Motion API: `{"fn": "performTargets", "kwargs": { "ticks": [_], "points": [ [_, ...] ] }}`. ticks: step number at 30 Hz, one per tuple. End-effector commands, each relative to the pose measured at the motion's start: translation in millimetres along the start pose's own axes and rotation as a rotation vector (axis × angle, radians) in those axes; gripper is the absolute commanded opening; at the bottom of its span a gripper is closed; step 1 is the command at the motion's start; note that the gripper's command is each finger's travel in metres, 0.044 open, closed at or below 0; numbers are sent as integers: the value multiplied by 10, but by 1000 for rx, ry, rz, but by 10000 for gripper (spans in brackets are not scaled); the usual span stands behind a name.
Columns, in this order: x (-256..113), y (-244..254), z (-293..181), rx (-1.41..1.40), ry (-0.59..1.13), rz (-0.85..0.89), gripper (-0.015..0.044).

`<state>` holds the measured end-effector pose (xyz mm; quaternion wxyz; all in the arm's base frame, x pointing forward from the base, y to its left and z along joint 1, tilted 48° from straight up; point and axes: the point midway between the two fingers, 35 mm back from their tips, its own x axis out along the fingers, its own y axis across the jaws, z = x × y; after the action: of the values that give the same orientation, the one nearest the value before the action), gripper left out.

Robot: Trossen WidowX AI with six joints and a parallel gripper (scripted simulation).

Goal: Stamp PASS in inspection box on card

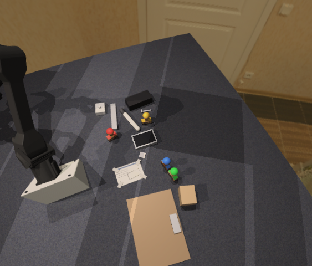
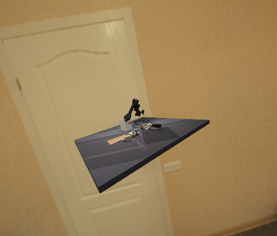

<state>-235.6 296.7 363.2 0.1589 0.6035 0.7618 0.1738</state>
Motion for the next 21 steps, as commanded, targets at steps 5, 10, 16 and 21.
{"fn": "performTargets", "kwargs": {
  "ticks": [5, 10, 16, 21],
  "points": [
    [84, 139, 73, -59, -24, 25, 269],
    [249, 481, 255, -195, -87, 78, 223],
    [409, 1020, 498, -332, -178, 168, 223],
    [468, 1492, 716, -444, -267, 235, 223]
  ]
}}
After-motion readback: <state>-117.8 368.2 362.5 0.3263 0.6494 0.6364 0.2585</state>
